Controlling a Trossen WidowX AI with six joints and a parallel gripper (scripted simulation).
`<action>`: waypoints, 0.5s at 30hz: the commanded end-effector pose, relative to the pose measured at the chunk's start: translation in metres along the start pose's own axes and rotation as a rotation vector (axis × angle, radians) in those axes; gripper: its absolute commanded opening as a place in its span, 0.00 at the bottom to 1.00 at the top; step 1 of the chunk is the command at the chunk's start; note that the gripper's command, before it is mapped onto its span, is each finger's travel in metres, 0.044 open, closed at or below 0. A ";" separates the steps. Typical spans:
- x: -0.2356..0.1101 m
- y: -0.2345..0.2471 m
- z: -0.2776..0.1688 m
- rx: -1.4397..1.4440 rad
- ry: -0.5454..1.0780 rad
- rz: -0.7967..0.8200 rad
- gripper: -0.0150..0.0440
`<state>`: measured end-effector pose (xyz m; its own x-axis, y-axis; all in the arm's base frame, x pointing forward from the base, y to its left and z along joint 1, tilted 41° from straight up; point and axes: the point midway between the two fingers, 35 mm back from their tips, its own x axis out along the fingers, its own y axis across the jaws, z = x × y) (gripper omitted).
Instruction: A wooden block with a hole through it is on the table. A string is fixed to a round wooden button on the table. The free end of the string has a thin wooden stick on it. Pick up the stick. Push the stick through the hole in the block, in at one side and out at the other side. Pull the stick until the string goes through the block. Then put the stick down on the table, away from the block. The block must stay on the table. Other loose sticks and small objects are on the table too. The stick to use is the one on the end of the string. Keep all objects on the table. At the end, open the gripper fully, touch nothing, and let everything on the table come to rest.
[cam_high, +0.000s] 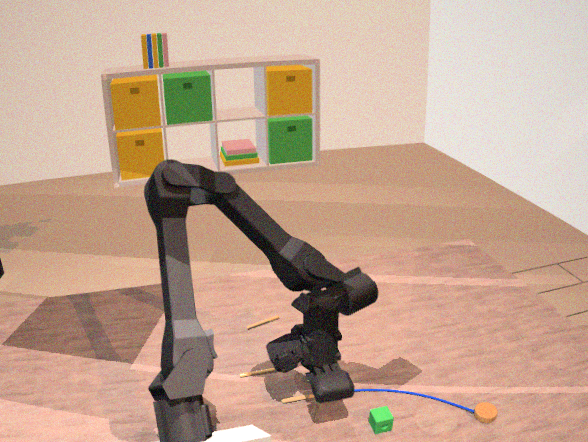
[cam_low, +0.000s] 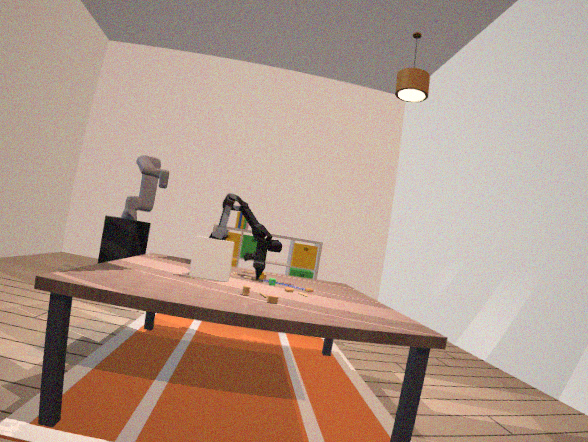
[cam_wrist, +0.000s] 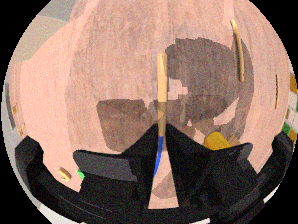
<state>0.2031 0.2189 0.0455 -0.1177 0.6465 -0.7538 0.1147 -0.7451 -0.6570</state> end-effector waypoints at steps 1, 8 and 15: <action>0.000 0.000 0.000 0.000 0.000 0.000 0.25; -0.007 0.000 -0.001 0.000 0.000 0.001 0.25; -0.016 0.000 -0.002 -0.001 0.000 0.003 0.25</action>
<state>0.2036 0.2096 0.0510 -0.1226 0.6390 -0.7594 0.1069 -0.7522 -0.6502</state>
